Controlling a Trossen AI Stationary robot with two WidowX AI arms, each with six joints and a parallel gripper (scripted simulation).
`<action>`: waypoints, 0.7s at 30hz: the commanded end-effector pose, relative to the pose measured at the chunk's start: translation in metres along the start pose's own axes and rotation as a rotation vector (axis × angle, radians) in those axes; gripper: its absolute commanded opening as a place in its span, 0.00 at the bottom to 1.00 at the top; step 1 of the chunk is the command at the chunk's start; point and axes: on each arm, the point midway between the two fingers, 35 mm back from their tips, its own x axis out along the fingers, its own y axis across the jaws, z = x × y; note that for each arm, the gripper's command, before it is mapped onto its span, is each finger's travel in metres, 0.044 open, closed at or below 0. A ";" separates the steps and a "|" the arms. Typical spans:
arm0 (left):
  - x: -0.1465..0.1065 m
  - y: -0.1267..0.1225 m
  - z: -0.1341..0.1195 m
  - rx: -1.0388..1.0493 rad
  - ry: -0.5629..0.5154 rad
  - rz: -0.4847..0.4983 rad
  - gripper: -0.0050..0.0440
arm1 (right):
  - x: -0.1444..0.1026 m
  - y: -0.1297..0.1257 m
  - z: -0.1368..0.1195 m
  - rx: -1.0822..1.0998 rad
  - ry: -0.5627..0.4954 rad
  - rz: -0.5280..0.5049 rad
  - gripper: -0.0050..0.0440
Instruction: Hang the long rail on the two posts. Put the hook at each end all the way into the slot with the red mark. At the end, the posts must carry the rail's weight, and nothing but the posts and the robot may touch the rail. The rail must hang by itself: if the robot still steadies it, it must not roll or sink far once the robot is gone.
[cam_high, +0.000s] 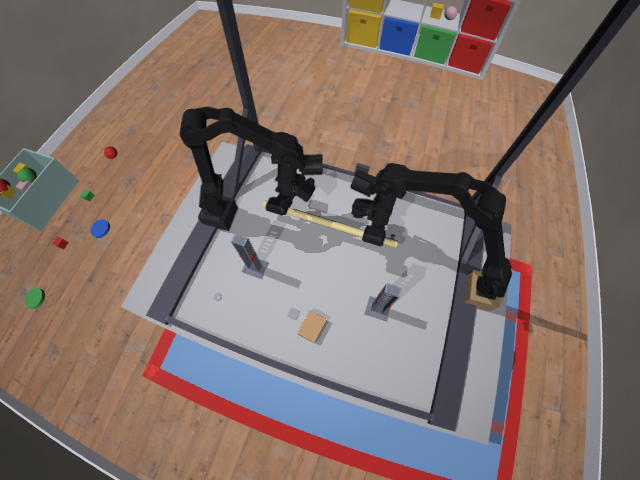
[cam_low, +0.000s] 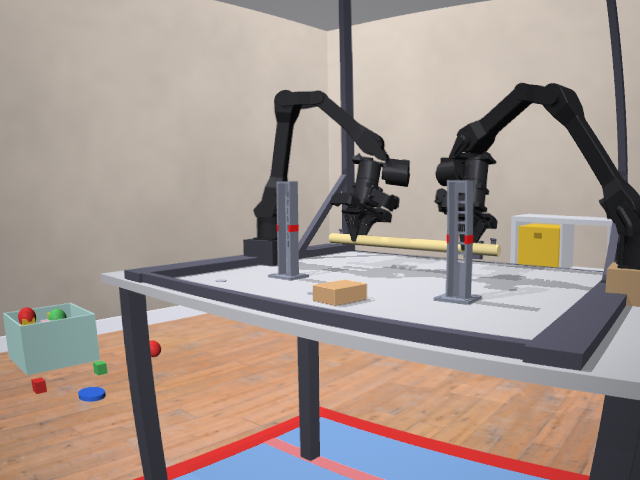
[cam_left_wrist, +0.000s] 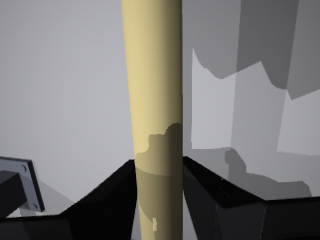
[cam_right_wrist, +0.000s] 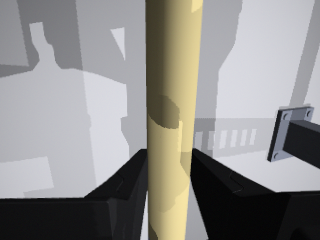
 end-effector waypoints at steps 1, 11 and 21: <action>-0.018 0.002 0.002 -0.009 -0.032 -0.011 0.00 | -0.008 -0.001 0.002 0.003 -0.016 0.010 0.00; -0.018 0.002 0.002 -0.009 -0.032 -0.011 0.00 | -0.008 -0.001 0.002 0.003 -0.016 0.010 0.00; -0.018 0.006 0.003 -0.005 -0.033 -0.157 0.00 | -0.008 -0.005 0.003 0.002 -0.017 0.157 0.00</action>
